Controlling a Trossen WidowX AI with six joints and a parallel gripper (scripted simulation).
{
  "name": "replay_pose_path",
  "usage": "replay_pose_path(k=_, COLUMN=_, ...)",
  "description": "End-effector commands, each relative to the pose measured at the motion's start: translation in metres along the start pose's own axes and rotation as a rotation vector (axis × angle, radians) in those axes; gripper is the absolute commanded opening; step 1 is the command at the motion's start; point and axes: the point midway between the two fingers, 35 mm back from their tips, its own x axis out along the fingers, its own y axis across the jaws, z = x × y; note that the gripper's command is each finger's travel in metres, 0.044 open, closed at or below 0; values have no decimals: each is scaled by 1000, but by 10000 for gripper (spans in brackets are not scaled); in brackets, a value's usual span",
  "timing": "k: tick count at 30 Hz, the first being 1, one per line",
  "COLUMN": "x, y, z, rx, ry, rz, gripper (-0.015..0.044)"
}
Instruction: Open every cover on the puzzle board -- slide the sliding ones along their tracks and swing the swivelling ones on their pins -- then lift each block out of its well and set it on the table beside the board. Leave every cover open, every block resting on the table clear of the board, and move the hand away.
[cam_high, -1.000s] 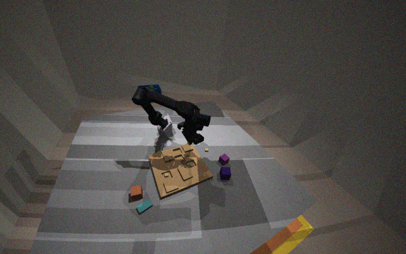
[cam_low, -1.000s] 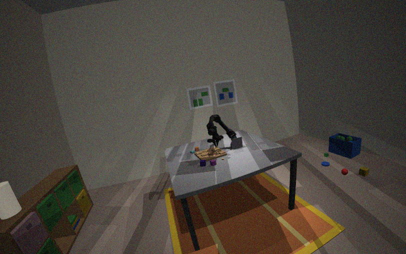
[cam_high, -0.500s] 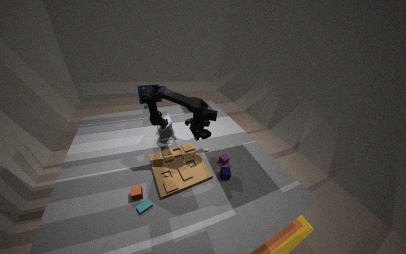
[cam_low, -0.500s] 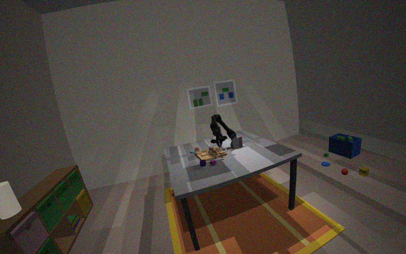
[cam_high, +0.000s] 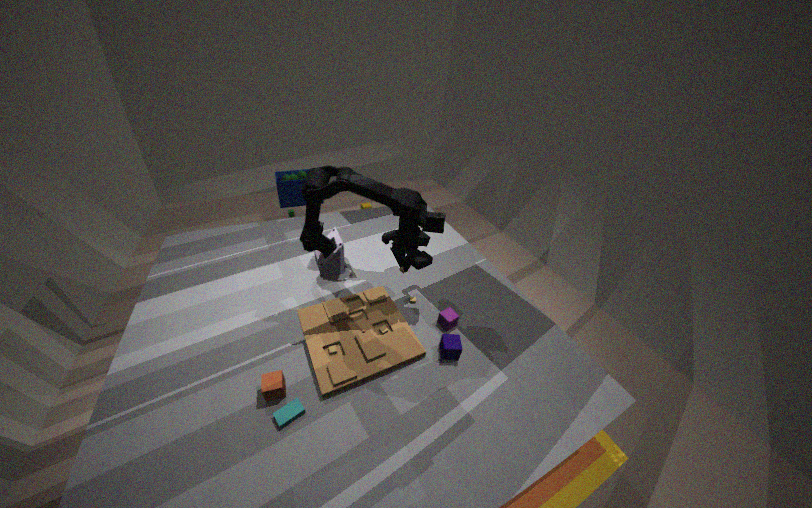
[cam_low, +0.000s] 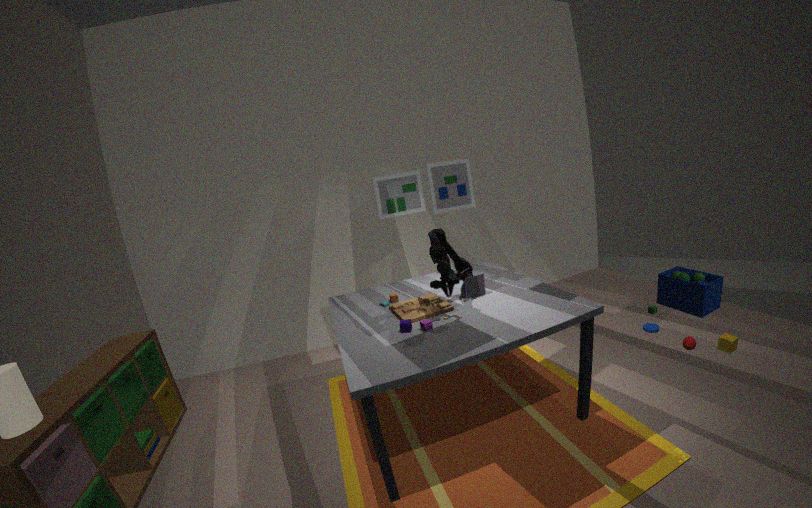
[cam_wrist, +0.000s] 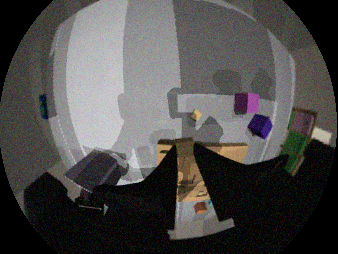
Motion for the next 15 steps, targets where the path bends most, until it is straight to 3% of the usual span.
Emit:
replay_pose_path(k=1, x=2, y=5, z=13, rx=6, ry=0, rz=2, gripper=80)
replay_pose_path(k=15, x=16, y=9, z=27, rx=8, ry=3, rz=3, gripper=80)
